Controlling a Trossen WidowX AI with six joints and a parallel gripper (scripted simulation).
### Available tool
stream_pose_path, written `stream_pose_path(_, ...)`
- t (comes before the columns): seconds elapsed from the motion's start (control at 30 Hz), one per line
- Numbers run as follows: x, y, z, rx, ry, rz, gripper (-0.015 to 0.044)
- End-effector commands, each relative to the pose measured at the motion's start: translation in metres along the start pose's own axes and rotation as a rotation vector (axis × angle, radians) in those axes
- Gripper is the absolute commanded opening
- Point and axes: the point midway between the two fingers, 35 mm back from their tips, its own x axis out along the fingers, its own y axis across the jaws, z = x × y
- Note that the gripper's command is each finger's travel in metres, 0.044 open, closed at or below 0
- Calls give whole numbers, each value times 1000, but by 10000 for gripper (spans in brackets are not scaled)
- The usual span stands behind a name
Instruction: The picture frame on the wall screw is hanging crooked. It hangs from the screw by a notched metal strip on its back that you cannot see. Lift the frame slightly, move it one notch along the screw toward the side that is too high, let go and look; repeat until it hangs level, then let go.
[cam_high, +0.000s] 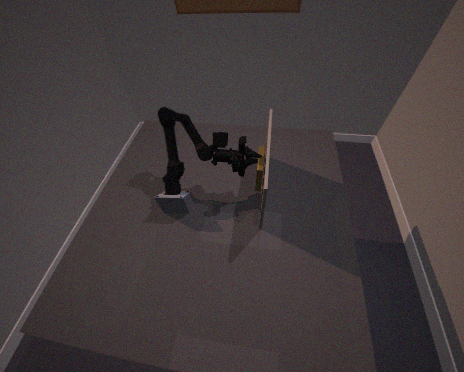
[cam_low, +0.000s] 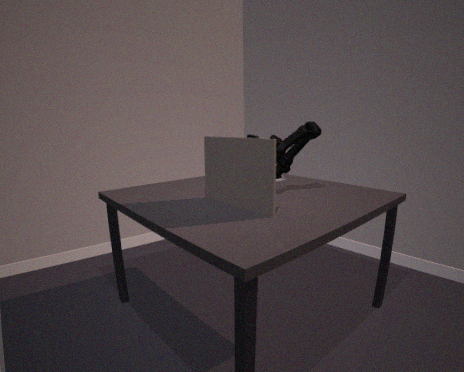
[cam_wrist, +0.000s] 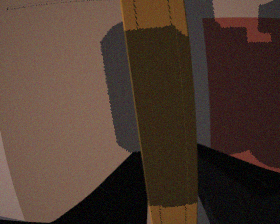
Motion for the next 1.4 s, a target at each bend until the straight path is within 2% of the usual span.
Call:
stream_pose_path(0.0, 0, 0, 0, 0, 1, 0, 0)
stream_pose_path(1.1, 0, -2, 0, 166, 1, 1, 0)
stream_pose_path(1.37, 0, -2, 0, 148, 1, -1, 210)
